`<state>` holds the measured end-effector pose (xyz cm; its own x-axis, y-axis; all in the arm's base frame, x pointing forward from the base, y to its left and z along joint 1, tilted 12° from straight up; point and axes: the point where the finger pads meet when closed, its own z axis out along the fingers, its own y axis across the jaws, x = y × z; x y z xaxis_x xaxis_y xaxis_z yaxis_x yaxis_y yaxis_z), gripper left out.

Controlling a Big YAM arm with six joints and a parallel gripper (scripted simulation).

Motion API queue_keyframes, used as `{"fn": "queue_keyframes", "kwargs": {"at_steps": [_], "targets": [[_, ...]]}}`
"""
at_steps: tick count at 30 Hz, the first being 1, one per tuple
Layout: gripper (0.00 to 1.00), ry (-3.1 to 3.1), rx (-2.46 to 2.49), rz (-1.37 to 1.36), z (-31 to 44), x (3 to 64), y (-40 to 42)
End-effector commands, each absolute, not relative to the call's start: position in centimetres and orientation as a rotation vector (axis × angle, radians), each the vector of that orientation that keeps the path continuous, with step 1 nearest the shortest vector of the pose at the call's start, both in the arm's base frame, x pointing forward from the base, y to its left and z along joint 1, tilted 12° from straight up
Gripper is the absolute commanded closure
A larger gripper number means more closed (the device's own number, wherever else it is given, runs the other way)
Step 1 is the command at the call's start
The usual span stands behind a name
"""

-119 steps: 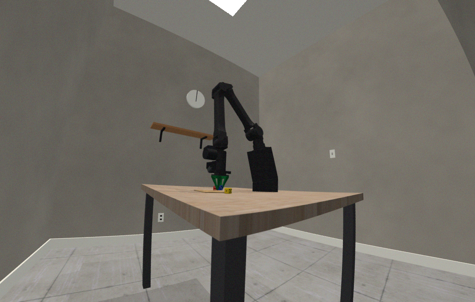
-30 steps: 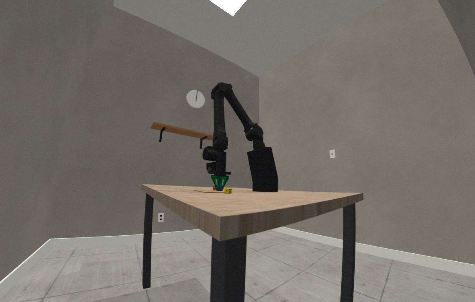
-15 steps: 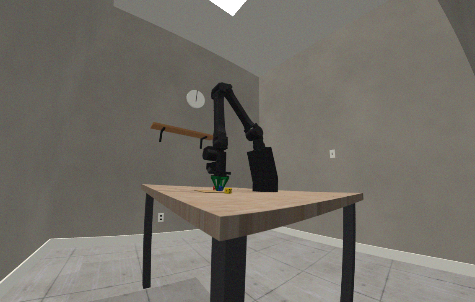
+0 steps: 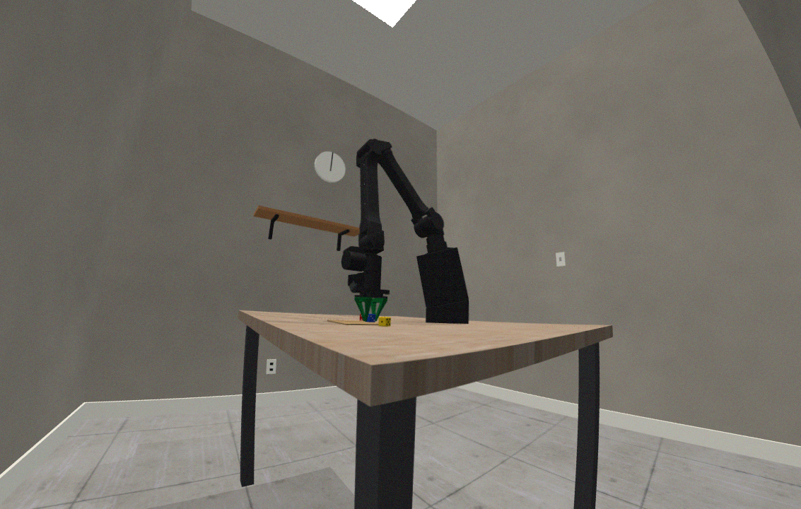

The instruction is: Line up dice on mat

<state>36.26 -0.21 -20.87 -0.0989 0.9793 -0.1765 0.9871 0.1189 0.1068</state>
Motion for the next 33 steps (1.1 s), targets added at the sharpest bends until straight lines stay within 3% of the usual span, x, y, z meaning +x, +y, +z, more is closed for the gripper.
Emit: {"fn": "queue_keyframes", "kwargs": {"at_steps": [1,31,32,33], "targets": [[0.61,2.172,1.944,-0.025,-20.4,37.3,-0.4],[0.61,2.188,1.965,-0.067,-12.3,35.0,1.4],[0.0,2.188,1.965,-0.067,-12.3,35.0,1.4],[0.0,2.188,1.965,-0.067,-12.3,35.0,1.4]]}}
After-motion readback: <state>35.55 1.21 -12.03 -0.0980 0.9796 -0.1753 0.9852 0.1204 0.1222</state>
